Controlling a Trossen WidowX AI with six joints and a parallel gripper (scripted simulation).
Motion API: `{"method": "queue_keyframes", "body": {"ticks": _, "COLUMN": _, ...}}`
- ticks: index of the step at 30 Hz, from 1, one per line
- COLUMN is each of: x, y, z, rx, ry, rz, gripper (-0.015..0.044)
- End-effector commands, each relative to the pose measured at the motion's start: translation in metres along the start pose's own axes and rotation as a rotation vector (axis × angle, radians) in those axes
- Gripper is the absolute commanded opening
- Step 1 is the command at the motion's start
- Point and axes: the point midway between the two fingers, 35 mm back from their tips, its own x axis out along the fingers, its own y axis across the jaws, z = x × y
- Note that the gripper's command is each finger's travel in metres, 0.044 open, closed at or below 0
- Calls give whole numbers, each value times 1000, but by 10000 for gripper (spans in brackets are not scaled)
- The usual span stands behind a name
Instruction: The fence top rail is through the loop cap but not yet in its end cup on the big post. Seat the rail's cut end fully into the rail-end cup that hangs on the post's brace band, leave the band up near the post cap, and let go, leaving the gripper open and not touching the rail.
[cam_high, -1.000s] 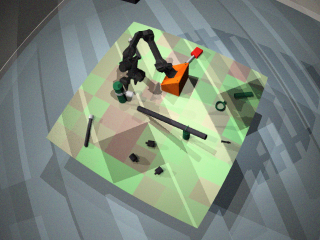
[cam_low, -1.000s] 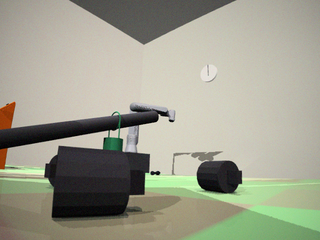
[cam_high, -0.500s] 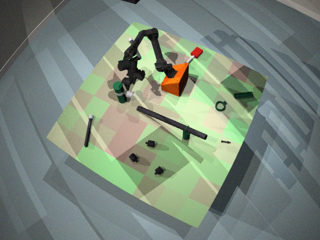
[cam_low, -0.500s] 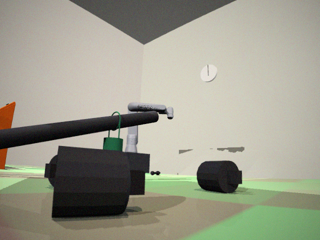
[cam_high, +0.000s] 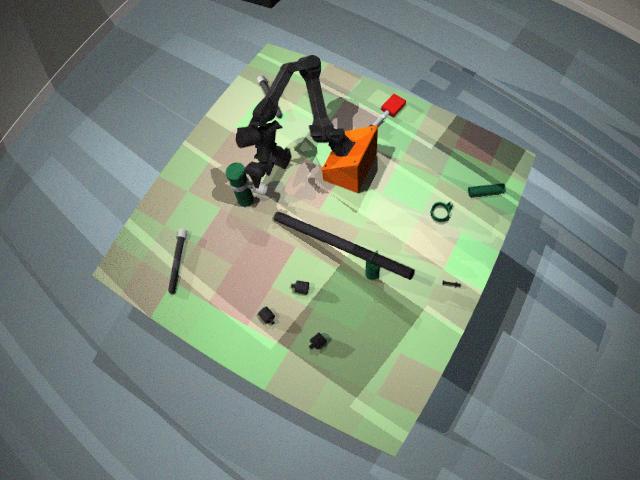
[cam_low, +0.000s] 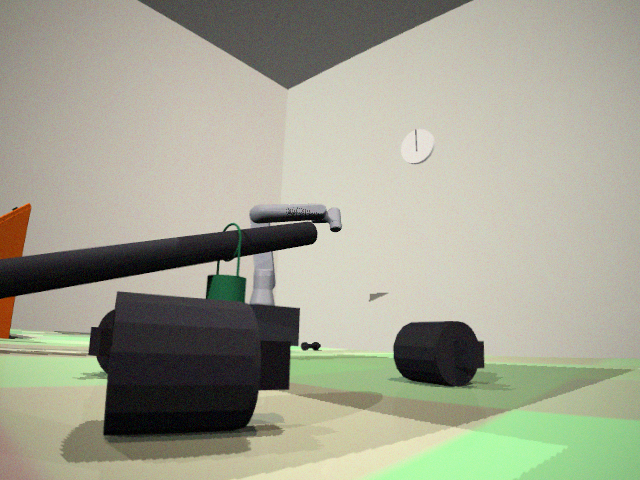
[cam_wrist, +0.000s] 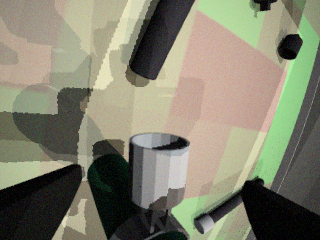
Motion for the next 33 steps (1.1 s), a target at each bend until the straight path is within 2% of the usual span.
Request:
{"method": "queue_keyframes", "body": {"ticks": 1, "x": 7, "y": 1, "z": 3, "rx": -7, "ry": -9, "rz": 5, "gripper": 440}}
{"method": "queue_keyframes", "body": {"ticks": 33, "x": 58, "y": 2, "z": 3, "rx": -8, "ry": -6, "rz": 3, "gripper": 440}}
